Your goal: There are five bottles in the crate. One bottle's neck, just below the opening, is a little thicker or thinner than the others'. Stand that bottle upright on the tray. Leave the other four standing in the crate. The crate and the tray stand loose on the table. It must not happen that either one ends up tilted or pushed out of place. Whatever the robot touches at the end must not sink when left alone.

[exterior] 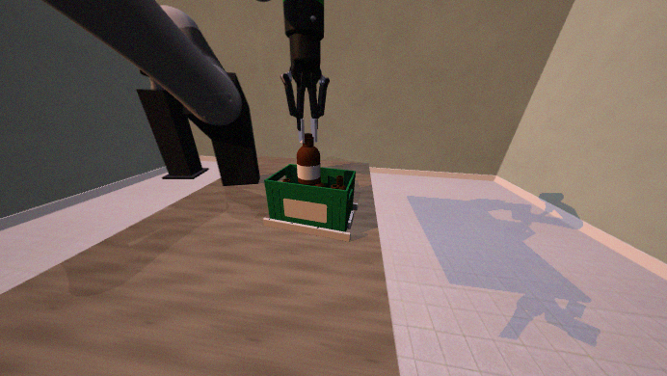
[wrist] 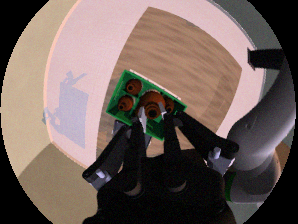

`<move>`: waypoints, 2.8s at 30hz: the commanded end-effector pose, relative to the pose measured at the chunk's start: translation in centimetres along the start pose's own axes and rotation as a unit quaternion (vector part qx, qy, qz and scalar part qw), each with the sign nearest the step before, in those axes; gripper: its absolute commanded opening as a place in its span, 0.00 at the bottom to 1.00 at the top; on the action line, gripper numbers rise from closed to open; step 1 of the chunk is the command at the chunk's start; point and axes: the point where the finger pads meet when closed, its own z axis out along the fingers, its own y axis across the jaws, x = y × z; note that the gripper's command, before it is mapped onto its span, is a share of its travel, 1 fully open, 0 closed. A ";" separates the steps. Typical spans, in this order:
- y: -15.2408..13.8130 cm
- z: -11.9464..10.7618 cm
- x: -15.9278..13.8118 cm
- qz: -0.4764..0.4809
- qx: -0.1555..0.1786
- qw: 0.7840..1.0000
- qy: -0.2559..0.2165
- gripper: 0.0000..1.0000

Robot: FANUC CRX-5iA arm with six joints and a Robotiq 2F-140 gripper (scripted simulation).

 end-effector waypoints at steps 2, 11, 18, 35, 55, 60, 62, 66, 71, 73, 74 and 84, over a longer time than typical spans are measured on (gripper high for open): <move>0.0 -0.1 0.0 0.000 0.001 1.000 0.000 0.10; 0.0 -0.1 0.0 0.000 0.001 1.000 0.000 0.10; 0.0 -0.1 0.0 0.000 0.001 1.000 0.000 0.10; 0.0 -0.1 0.0 0.000 0.001 1.000 0.000 0.10; 0.0 -0.9 0.0 0.000 0.001 1.000 0.000 0.10; 0.0 -1.4 0.0 0.000 0.001 1.000 0.000 0.10; 0.0 -1.5 0.0 0.000 0.001 1.000 0.000 0.10; 0.0 -1.8 0.0 0.000 0.001 1.000 0.000 0.10; 0.0 -2.0 0.0 0.000 0.001 1.000 0.000 0.10; 0.0 -2.0 0.0 0.000 0.001 1.000 0.000 0.10; 0.0 -2.0 0.0 0.000 0.001 1.000 0.000 0.10; 0.0 -2.0 0.0 0.000 0.001 1.000 0.000 0.10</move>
